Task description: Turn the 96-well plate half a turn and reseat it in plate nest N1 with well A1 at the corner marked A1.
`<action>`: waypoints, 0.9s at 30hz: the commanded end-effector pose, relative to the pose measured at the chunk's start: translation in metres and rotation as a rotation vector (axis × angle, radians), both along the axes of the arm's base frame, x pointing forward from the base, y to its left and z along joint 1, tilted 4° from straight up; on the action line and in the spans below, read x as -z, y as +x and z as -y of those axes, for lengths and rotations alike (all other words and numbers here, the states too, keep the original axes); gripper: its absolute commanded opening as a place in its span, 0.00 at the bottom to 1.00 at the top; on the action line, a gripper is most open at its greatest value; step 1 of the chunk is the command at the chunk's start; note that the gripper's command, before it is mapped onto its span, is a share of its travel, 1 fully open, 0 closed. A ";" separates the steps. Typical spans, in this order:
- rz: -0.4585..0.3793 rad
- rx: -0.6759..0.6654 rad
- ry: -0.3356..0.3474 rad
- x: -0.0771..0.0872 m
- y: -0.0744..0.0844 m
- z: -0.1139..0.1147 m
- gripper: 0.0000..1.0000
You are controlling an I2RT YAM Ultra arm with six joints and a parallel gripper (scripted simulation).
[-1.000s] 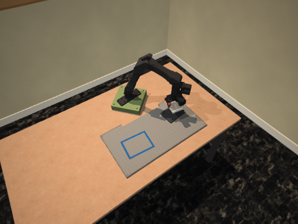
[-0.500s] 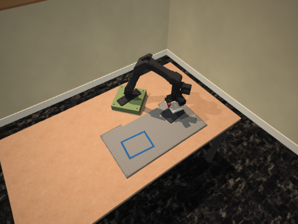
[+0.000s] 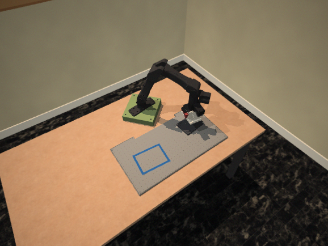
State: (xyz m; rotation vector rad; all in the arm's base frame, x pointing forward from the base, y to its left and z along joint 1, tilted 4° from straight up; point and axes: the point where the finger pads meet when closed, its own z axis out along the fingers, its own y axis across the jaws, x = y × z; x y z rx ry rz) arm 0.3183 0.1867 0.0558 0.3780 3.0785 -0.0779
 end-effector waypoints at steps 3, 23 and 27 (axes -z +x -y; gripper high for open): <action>0.017 0.000 0.008 -0.006 0.003 -0.002 0.00; 0.010 -0.133 0.002 -0.006 0.003 -0.002 0.00; 0.003 -0.266 -0.003 -0.006 0.004 -0.002 0.00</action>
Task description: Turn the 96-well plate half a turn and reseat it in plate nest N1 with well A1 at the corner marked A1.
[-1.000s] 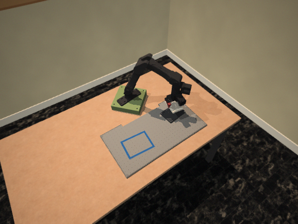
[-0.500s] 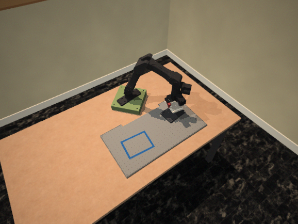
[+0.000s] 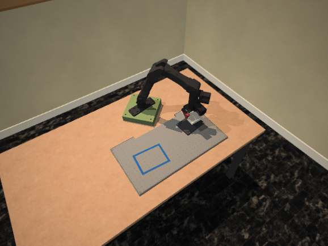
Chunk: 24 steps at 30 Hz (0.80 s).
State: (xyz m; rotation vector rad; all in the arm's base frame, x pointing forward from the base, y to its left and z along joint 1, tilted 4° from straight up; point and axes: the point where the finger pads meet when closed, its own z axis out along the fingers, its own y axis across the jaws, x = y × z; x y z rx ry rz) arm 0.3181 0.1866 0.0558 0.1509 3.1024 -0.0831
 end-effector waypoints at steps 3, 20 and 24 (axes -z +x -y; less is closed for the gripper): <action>0.006 -0.219 -0.001 -0.006 0.004 -0.002 0.00; -0.020 -0.718 -0.021 -0.006 0.005 -0.003 0.00; -0.023 -0.784 -0.024 -0.006 0.006 -0.003 0.00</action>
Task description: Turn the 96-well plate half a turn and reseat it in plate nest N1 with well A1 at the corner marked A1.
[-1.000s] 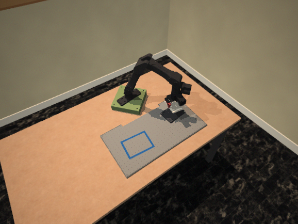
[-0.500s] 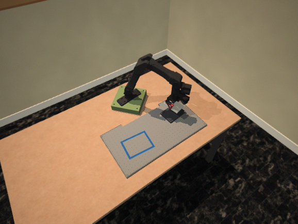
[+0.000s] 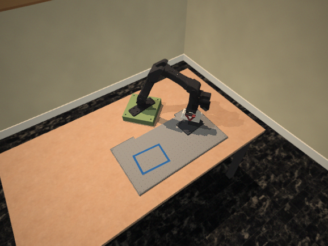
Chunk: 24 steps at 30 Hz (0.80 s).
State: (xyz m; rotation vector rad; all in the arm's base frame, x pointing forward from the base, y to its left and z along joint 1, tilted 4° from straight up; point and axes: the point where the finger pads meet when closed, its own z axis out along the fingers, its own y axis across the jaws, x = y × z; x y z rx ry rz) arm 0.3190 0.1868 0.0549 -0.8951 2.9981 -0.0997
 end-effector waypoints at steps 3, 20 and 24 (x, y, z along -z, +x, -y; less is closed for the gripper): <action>0.009 -0.208 0.003 -0.007 0.005 -0.003 0.00; -0.018 -0.707 -0.017 -0.007 0.004 -0.002 0.00; -0.025 -0.840 -0.022 -0.007 0.004 -0.002 0.00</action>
